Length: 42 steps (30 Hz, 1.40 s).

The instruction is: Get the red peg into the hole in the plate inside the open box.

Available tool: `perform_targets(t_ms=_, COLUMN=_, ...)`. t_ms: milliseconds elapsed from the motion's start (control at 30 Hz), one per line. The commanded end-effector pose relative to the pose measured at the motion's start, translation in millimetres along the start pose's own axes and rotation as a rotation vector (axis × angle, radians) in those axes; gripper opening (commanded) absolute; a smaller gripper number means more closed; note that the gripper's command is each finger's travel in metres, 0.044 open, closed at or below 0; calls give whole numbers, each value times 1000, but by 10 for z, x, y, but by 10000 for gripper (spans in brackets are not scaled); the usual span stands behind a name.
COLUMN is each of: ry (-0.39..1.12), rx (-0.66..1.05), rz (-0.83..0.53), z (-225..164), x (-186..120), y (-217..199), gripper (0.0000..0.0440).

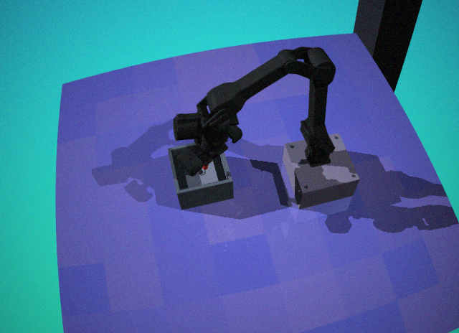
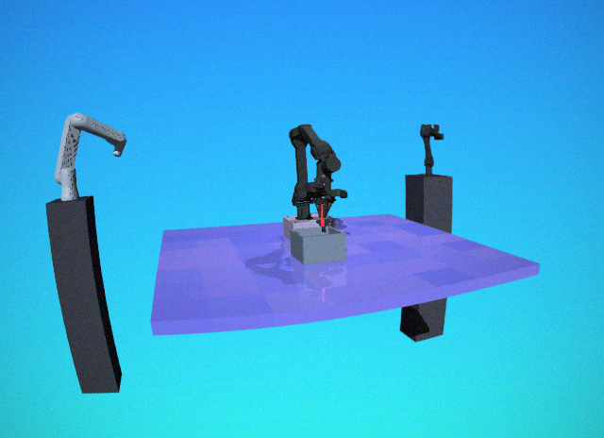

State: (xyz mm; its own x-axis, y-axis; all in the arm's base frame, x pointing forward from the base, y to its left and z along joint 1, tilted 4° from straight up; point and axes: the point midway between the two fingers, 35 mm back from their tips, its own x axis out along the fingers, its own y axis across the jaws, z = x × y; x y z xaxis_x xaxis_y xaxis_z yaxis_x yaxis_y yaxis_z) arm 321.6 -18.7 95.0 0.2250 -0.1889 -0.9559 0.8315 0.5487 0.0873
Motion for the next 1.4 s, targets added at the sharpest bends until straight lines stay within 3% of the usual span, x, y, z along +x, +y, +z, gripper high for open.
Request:
perform_targets(t_ms=0, ry=6, rx=13, rz=3, z=86, x=63, y=14, gripper=4)
perform_targets(t_ms=433, ry=56, rx=41, rz=-26, z=220, x=444, y=-17, gripper=15)
perform_targets(t_ms=600, ry=75, rx=20, rz=-49, z=222, x=596, y=-50, gripper=120)
perform_targets(t_ms=733, ry=84, rx=2, rz=-63, z=249, x=663, y=-24, gripper=137)
perform_targets(t_ms=1233, ry=45, rx=-54, rz=-53, z=636, x=754, y=184, gripper=433)
perform_targets(t_ms=1367, ry=12, rx=-45, rz=-37, z=783, x=744, y=221, gripper=440)
